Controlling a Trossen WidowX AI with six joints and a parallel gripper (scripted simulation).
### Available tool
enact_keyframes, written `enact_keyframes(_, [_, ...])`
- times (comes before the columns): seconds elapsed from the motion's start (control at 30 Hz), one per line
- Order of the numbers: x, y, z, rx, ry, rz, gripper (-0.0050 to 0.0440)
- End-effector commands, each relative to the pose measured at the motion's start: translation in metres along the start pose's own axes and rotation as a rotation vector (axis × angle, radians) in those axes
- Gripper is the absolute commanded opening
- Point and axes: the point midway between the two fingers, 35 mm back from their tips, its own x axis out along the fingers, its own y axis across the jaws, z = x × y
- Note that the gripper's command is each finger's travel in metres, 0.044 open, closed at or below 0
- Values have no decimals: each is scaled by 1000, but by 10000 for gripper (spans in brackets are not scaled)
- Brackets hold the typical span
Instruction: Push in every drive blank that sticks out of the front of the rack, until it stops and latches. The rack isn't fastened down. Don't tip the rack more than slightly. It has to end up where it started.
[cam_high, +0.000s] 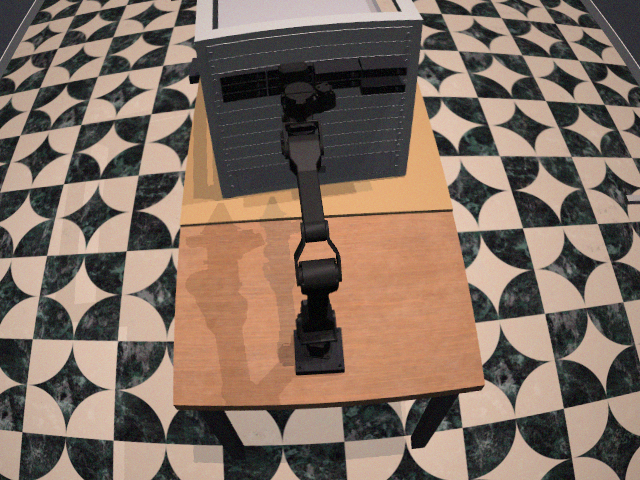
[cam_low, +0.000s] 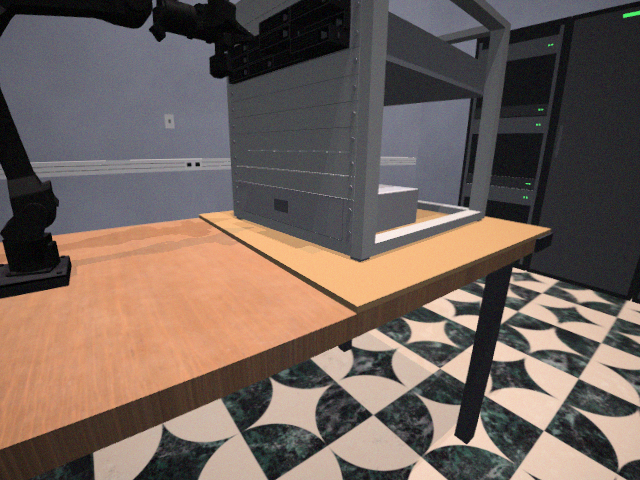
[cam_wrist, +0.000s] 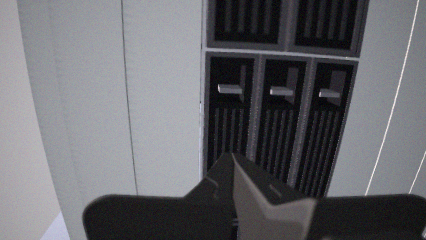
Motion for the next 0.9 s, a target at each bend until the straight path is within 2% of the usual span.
enact_keyframes(0.0, [-1, 10, 0, 3, -2, 24, -50])
enact_keyframes(0.87, [4, 10, 0, 3, -2, 24, -50])
